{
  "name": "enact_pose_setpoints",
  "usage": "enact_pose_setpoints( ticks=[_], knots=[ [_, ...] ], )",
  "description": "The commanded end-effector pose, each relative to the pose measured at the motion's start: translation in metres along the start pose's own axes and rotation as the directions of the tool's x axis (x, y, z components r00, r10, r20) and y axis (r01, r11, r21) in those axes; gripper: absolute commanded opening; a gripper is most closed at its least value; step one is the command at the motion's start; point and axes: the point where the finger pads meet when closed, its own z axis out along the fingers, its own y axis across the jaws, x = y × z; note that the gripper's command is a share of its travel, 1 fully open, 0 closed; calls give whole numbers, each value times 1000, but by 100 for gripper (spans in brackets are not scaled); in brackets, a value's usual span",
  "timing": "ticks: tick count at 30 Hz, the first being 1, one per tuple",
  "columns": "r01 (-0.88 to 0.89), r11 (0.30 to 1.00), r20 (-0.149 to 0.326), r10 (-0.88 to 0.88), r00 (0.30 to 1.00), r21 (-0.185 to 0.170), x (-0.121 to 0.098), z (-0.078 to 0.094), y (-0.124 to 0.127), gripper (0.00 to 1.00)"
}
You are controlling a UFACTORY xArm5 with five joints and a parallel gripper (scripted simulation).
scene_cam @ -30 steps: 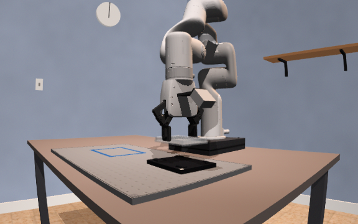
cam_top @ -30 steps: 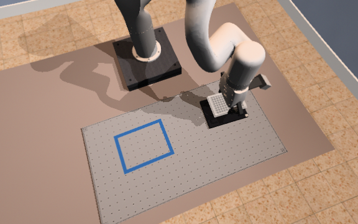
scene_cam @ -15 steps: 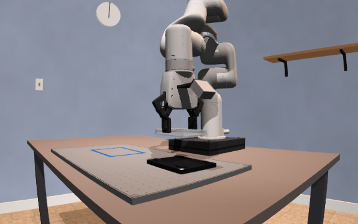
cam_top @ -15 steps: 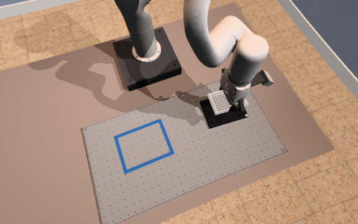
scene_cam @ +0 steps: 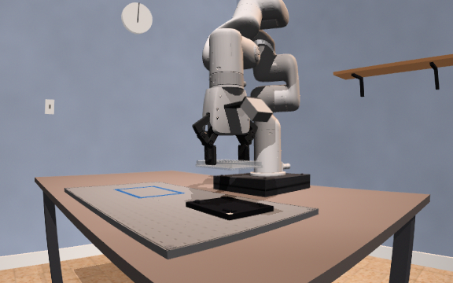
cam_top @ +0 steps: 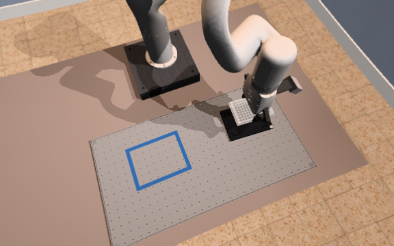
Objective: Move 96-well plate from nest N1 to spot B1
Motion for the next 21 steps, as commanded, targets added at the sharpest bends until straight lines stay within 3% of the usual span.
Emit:
enact_pose_setpoints(
  ticks=[1,21],
  knots=[
    [66,998,-2,-66,998,-3,-6,-1,2,0],
    [85,996,-5,-85,996,-4,-65,0,10,0]
  ],
)
